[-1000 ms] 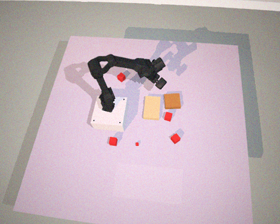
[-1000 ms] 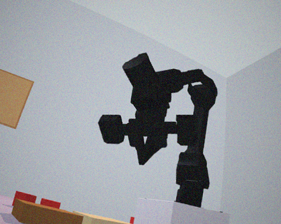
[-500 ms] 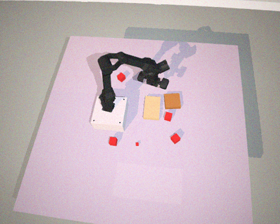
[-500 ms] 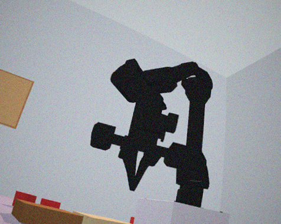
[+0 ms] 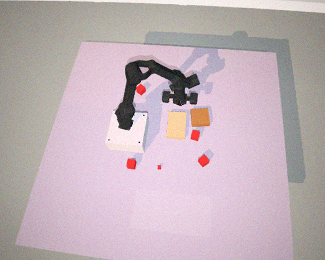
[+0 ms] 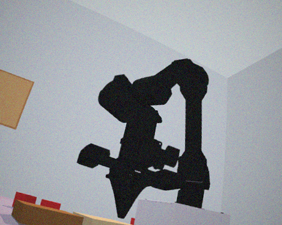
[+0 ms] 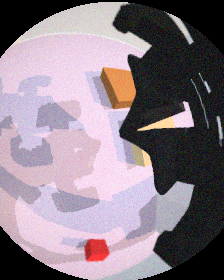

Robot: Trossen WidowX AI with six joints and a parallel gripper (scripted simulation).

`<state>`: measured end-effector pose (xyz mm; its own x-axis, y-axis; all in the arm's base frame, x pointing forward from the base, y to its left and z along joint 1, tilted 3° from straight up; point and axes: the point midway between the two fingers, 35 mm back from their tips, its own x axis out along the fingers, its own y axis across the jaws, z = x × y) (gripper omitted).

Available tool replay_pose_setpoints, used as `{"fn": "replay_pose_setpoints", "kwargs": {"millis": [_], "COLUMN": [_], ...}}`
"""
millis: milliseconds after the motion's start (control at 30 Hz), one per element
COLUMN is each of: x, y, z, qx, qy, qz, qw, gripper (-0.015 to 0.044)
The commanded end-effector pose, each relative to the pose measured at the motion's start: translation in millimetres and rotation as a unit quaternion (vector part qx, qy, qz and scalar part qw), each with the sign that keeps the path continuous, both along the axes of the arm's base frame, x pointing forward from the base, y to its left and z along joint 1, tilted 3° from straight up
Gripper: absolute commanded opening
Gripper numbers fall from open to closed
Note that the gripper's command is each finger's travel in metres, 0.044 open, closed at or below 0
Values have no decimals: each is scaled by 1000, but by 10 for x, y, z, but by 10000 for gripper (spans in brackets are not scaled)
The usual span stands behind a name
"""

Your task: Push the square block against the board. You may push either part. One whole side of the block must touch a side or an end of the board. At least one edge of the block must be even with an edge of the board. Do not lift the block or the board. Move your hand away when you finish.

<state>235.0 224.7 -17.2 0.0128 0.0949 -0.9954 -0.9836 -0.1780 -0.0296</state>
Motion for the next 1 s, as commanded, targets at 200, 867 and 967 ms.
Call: {"fn": "replay_pose_setpoints", "kwargs": {"millis": [200,867,967], "x": [-94,-11,-1], "y": [-102,-414,-463], "z": [-324,-341,-343], "qx": [-25,-26,-26], "qy": [16,16,16], "qz": [17,17,17], "qw": [999,999,999], "gripper": [0,0,0]}}
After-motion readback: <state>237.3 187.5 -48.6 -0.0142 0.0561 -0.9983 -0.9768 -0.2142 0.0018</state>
